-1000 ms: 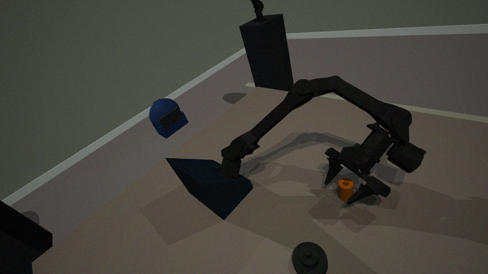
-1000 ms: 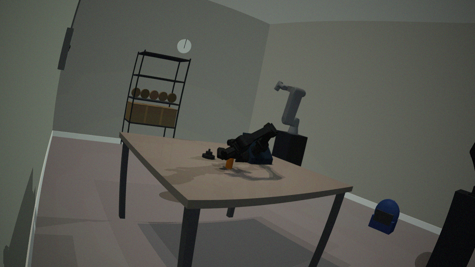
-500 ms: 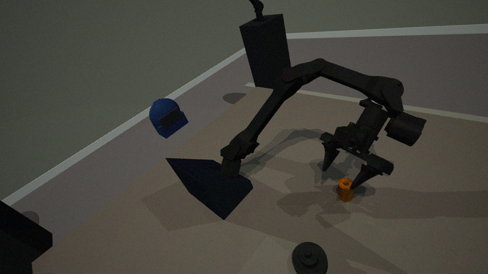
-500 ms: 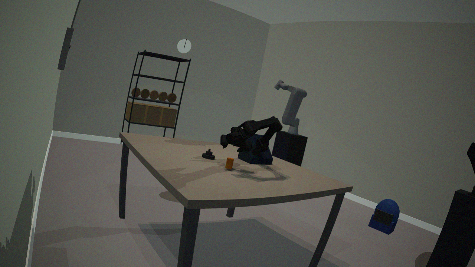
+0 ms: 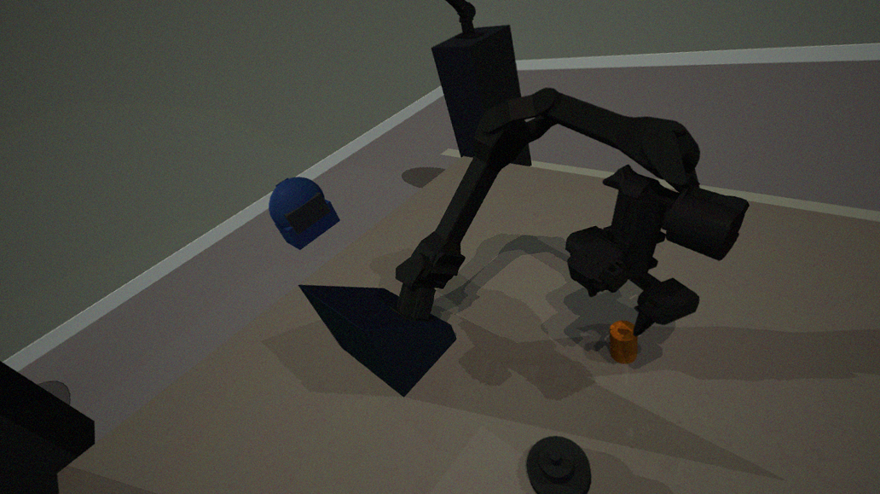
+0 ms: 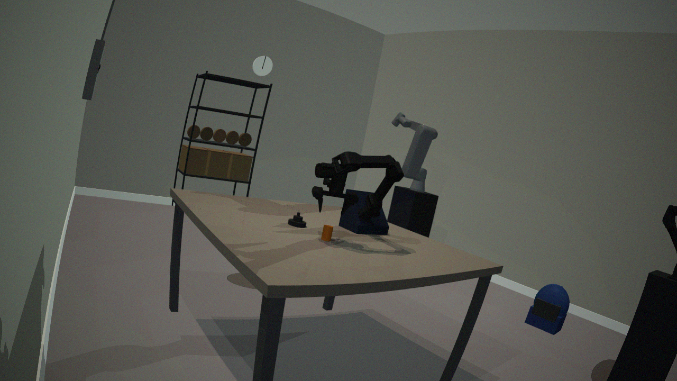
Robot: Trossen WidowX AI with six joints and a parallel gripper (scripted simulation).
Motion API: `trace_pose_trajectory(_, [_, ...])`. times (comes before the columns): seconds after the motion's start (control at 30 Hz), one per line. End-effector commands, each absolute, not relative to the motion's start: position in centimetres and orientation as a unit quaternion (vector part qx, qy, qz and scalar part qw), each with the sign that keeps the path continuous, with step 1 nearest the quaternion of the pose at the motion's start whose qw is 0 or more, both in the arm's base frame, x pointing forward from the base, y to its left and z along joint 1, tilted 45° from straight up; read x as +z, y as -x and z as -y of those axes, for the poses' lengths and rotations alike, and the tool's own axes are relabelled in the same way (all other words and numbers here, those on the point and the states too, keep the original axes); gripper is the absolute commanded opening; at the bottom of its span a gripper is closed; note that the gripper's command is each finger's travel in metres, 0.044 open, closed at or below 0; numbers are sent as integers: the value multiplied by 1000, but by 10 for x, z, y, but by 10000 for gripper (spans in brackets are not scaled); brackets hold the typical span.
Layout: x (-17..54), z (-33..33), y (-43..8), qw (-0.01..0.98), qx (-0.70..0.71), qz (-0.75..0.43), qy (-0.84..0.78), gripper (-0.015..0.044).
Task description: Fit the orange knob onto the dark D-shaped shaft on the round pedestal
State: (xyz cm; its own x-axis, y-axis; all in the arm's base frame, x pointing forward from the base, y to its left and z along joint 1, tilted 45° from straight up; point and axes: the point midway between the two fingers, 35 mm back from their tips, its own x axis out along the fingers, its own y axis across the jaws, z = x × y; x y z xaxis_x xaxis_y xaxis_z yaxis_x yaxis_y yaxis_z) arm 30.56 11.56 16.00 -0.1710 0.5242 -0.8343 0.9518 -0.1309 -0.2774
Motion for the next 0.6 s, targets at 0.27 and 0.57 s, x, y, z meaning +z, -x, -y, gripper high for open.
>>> trace_pose_trajectory(0.27, [177, -111, -312, 177, -375, -636, -651, 440])
trace_pose_trajectory(0.57, [176, -111, -312, 314, -229, -702, -597, 440])
